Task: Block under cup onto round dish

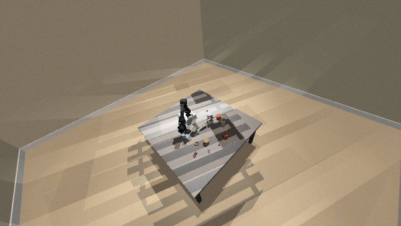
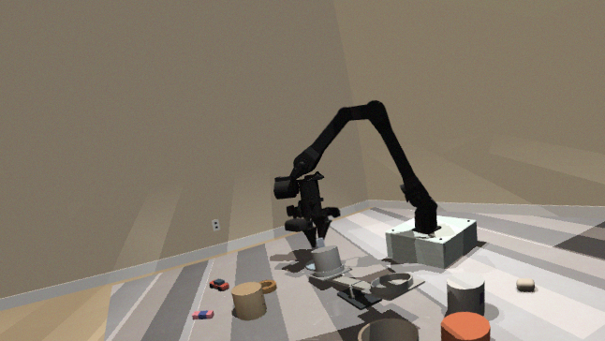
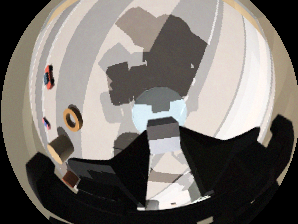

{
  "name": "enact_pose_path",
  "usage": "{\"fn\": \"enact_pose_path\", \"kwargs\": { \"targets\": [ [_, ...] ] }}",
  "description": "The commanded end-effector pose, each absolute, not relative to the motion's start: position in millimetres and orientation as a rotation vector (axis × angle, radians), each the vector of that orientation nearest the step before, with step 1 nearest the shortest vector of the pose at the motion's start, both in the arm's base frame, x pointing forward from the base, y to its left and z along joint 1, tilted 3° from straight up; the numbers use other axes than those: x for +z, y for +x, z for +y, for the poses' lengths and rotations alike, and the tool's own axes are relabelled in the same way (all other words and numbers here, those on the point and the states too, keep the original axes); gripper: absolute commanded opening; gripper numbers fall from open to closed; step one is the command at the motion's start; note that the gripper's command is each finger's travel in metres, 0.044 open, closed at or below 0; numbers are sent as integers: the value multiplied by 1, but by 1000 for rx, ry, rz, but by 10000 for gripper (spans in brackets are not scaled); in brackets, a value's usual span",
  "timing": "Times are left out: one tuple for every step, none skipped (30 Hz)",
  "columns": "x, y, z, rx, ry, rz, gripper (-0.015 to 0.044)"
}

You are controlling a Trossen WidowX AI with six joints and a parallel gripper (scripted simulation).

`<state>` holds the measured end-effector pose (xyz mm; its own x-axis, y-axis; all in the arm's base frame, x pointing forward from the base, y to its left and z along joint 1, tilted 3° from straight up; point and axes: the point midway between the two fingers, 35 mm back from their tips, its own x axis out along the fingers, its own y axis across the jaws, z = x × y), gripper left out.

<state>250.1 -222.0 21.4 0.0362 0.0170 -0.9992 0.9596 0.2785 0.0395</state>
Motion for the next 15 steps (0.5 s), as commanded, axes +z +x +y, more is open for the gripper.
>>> {"fn": "enact_pose_path", "kwargs": {
  "targets": [
    [-1, 248, -221, -966, 1024, 1322, 0],
    [-6, 248, -221, -966, 1024, 1322, 0],
    [-8, 248, -220, -966, 1024, 1322, 0],
    [-9, 248, -220, -966, 1024, 1322, 0],
    [-9, 248, -220, -966, 1024, 1322, 0],
    [-9, 248, -220, -966, 1024, 1322, 0],
    [-10, 248, -220, -966, 1024, 1322, 0],
    [-10, 248, -220, -966, 1024, 1322, 0],
    [-11, 248, -220, -966, 1024, 1322, 0],
    [-12, 248, -220, -966, 1024, 1322, 0],
    [-13, 248, -220, -966, 1024, 1322, 0],
    [-14, 248, -220, -966, 1024, 1322, 0],
    [-16, 248, -220, -966, 1024, 1322, 0],
    [-18, 248, -220, -966, 1024, 1322, 0],
    [-19, 248, -220, -966, 1024, 1323, 0]
  ]
}}
